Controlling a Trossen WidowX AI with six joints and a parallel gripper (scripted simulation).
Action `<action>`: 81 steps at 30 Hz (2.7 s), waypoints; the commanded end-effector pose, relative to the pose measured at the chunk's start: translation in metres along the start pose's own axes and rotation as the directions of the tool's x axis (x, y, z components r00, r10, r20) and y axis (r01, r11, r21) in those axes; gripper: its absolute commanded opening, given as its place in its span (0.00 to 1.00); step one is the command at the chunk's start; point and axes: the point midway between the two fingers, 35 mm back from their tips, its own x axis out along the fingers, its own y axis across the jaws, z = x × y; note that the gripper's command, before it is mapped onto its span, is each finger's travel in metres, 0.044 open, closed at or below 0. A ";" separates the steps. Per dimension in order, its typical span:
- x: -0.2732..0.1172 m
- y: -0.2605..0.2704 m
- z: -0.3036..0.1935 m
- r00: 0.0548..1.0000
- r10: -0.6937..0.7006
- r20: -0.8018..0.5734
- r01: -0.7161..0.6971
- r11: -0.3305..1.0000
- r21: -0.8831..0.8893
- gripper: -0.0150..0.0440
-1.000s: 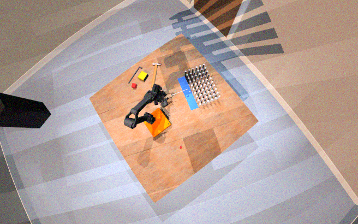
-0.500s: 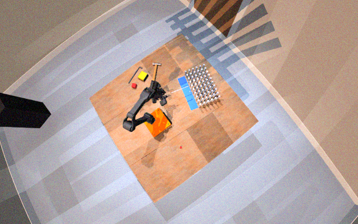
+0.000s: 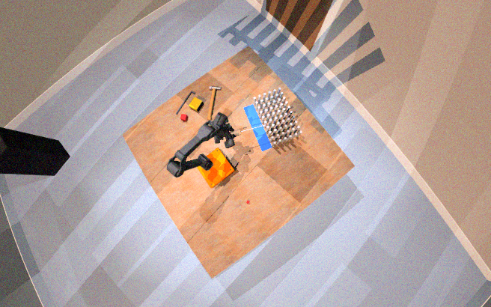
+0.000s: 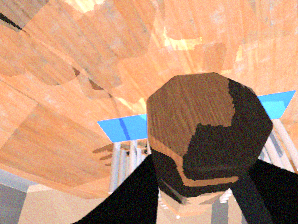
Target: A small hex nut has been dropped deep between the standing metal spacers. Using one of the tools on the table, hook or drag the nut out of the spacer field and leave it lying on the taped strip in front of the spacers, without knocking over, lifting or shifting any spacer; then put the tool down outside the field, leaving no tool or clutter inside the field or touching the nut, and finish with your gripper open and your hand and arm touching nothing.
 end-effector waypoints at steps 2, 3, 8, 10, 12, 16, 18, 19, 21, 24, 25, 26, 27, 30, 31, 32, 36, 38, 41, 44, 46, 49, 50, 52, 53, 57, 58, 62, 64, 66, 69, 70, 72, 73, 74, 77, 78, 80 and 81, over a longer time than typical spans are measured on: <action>0.005 0.014 -0.014 1.000 0.020 -0.004 -0.020 0.999 0.039 0.25; 0.006 0.017 -0.016 1.000 0.025 -0.003 -0.025 0.999 0.047 0.25; 0.012 0.034 -0.027 0.999 0.049 0.000 -0.048 0.994 0.102 0.25; 0.014 0.042 -0.031 0.998 0.058 0.001 -0.057 0.990 0.125 0.25; 0.016 0.049 -0.035 0.998 0.066 0.002 -0.066 0.987 0.148 0.25; 0.020 0.065 -0.042 0.996 0.084 0.005 -0.083 0.978 0.193 0.25; 0.022 0.072 -0.046 0.996 0.093 0.006 -0.092 0.973 0.210 0.25; 0.022 0.076 -0.047 0.995 0.098 0.007 -0.097 0.971 0.218 0.25; 0.024 0.084 -0.050 0.994 0.107 0.008 -0.105 0.967 0.232 0.25; 0.026 0.096 -0.055 0.993 0.120 0.009 -0.118 0.960 0.252 0.25; 0.026 0.101 -0.057 0.992 0.125 0.009 -0.123 0.958 0.257 0.25; 0.026 0.105 -0.058 0.991 0.130 0.010 -0.128 0.956 0.262 0.25; 0.027 0.110 -0.060 0.991 0.135 0.010 -0.133 0.954 0.267 0.25; 0.028 0.123 -0.064 0.989 0.150 0.012 -0.148 0.948 0.282 0.25; 0.028 0.128 -0.065 0.988 0.155 0.012 -0.152 0.946 0.287 0.25; 0.028 0.133 -0.066 0.987 0.160 0.013 -0.157 0.944 0.291 0.25; 0.029 0.152 -0.071 0.983 0.181 0.016 -0.177 0.934 0.310 0.25; 0.029 0.162 -0.072 0.981 0.191 0.017 -0.186 0.929 0.320 0.25; 0.029 0.177 -0.074 0.978 0.206 0.020 -0.201 0.921 0.334 0.25; 0.028 0.192 -0.076 0.975 0.221 0.022 -0.215 0.913 0.347 0.25; 0.028 0.203 -0.076 0.972 0.232 0.024 -0.225 0.907 0.356 0.25; 0.027 0.218 -0.077 0.969 0.247 0.027 -0.239 0.898 0.370 0.25; 0.026 0.224 -0.077 0.967 0.252 0.028 -0.244 0.895 0.374 0.25; 0.025 0.234 -0.076 0.964 0.263 0.030 -0.254 0.888 0.383 0.25; 0.024 0.240 -0.076 0.963 0.268 0.032 -0.259 0.885 0.387 0.25; 0.022 0.261 -0.074 0.957 0.288 0.037 -0.278 0.871 0.404 0.25; 0.021 0.266 -0.073 0.955 0.294 0.038 -0.283 0.868 0.409 0.25; 0.017 0.288 -0.070 0.948 0.314 0.044 -0.303 0.853 0.425 0.25; 0.015 0.299 -0.067 0.945 0.325 0.047 -0.312 0.846 0.433 0.25; 0.012 0.309 -0.065 0.941 0.335 0.050 -0.322 0.838 0.441 0.25; 0.009 0.322 -0.061 0.936 0.347 0.055 -0.334 0.829 0.450 0.25; 0.009 0.323 -0.061 0.936 0.348 0.055 -0.334 0.828 0.450 0.25; 0.009 0.323 -0.061 0.936 0.348 0.055 -0.334 0.828 0.450 0.25; 0.010 0.323 -0.061 0.936 0.348 0.055 -0.334 0.828 0.450 0.25; 0.010 0.323 -0.061 0.936 0.348 0.055 -0.334 0.828 0.450 0.25; 0.013 0.323 -0.060 0.936 0.348 0.055 -0.334 0.828 0.450 0.25; 0.014 0.323 -0.060 0.936 0.348 0.055 -0.334 0.828 0.450 0.25; 0.016 0.324 -0.059 0.936 0.348 0.055 -0.334 0.828 0.450 0.25; 0.017 0.324 -0.059 0.936 0.348 0.055 -0.334 0.828 0.451 0.25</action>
